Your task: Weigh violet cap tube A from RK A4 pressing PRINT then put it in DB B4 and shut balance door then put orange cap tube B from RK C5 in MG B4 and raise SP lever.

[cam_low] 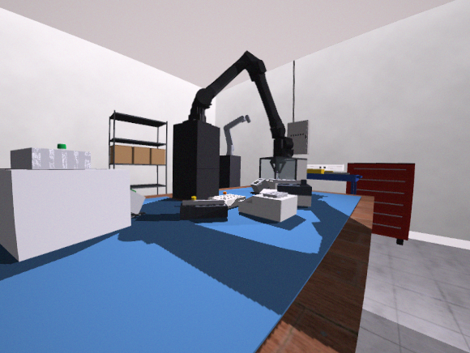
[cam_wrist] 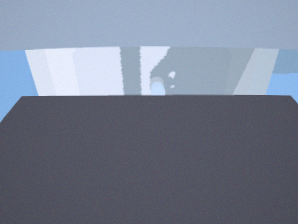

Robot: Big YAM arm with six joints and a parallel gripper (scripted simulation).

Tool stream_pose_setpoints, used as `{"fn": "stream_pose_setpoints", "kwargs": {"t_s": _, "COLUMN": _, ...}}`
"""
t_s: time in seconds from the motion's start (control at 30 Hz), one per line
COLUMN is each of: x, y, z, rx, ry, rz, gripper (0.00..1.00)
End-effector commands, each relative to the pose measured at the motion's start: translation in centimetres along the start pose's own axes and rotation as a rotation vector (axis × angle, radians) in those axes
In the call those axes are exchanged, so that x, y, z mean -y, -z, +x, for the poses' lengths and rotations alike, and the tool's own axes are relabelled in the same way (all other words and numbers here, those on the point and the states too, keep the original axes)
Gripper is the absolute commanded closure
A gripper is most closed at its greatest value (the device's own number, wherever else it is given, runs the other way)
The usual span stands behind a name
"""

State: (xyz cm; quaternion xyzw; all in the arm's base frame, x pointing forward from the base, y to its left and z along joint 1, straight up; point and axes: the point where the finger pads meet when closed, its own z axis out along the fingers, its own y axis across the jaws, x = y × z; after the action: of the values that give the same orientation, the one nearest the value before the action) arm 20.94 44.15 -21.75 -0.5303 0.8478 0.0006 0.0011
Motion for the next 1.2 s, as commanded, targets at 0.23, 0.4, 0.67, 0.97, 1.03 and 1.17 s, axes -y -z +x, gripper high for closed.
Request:
{"fn": "stream_pose_setpoints", "kwargs": {"t_s": 0.23, "x": -0.1, "y": 1.5, "z": -1.2, "rx": 0.023, "ry": 0.01, "rz": 0.0, "gripper": 0.64}}
{"fn": "stream_pose_setpoints", "kwargs": {"t_s": 0.4, "x": -0.1, "y": 1.9, "z": -0.5, "rx": 0.012, "ry": 0.01, "rz": 0.0, "gripper": 0.64}}
{"fn": "stream_pose_setpoints", "kwargs": {"t_s": 0.67, "x": 0.0, "y": 3.0, "z": -0.7, "rx": 0.018, "ry": 0.01, "rz": 0.0, "gripper": 0.64}}
{"fn": "stream_pose_setpoints", "kwargs": {"t_s": 0.97, "x": 0.0, "y": 2.2, "z": -1.1, "rx": 0.02, "ry": 0.002, "rz": 0.0, "gripper": 0.64}}
{"fn": "stream_pose_setpoints", "kwargs": {"t_s": 1.03, "x": 0.0, "y": 2.2, "z": -1.1, "rx": 0.02, "ry": 0.002, "rz": 0.0, "gripper": 0.64}}
{"fn": "stream_pose_setpoints", "kwargs": {"t_s": 1.17, "x": 0.0, "y": 2.2, "z": -1.1, "rx": 0.02, "ry": 0.002, "rz": 0.0, "gripper": 0.64}}
